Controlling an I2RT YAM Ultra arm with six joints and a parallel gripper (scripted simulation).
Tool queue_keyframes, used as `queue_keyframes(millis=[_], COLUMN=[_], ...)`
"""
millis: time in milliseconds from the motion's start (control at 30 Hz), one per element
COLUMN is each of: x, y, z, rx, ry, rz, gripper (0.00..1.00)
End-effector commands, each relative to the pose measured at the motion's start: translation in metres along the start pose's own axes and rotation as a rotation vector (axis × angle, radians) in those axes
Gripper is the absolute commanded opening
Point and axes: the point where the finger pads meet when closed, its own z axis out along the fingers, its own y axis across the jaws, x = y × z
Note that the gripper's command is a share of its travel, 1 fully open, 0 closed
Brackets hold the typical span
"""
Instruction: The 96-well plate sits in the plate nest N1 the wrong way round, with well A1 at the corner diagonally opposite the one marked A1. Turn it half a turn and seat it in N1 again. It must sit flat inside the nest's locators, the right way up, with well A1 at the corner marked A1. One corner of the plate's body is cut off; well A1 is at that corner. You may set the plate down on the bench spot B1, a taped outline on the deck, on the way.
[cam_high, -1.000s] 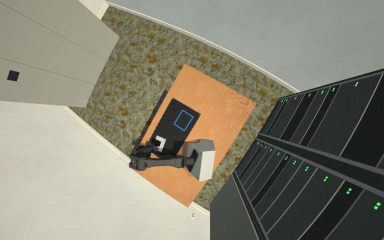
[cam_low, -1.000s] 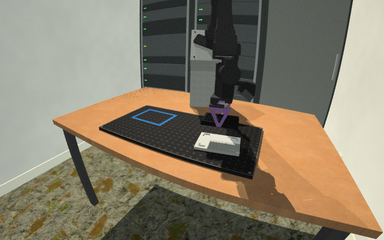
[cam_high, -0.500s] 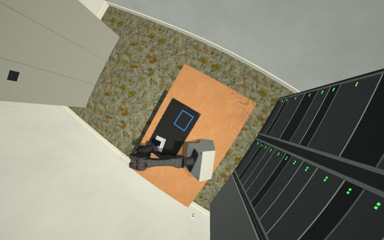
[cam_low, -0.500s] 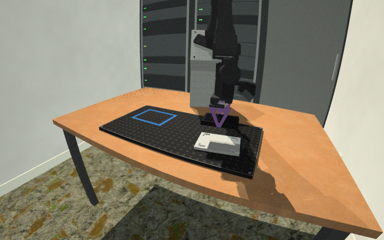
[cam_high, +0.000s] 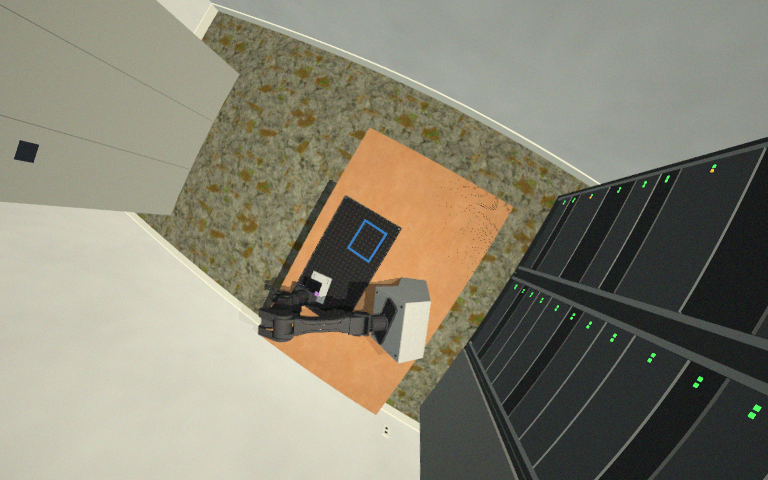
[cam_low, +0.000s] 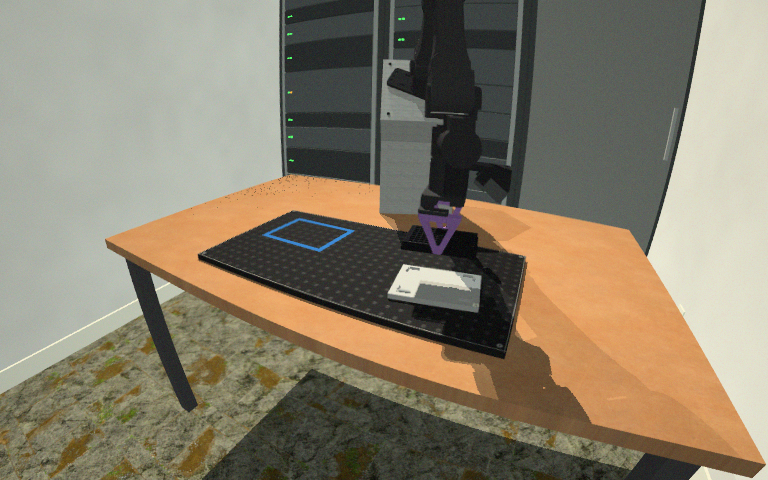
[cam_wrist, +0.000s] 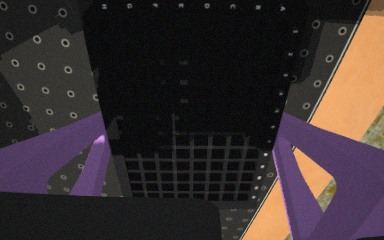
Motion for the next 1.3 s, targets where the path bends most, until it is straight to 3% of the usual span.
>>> queue_keyframes(millis=[0,33,467,500,700,800,833,1267], x=[-0.003,-0.010,-0.010,-0.010,-0.008,-0.009,-0.008,-0.003], y=[-0.004,-0.009,-0.008,-0.007,-0.010,-0.016,-0.011,-0.013], z=[-0.004,-0.007,-0.007,0.001,0.012,0.007,0.015,0.037], rx=[0.010,0.015,0.015,0.014,0.024,0.040,0.024,0.025], ry=[-0.008,-0.022,-0.020,-0.019,-0.018,-0.022,-0.018,-0.013], rz=[-0.002,-0.007,-0.005,-0.005,-0.002,-0.001,-0.001,0.001], gripper=[0.00,0.00,0.00,0.00,0.00,0.00,0.00,0.00])
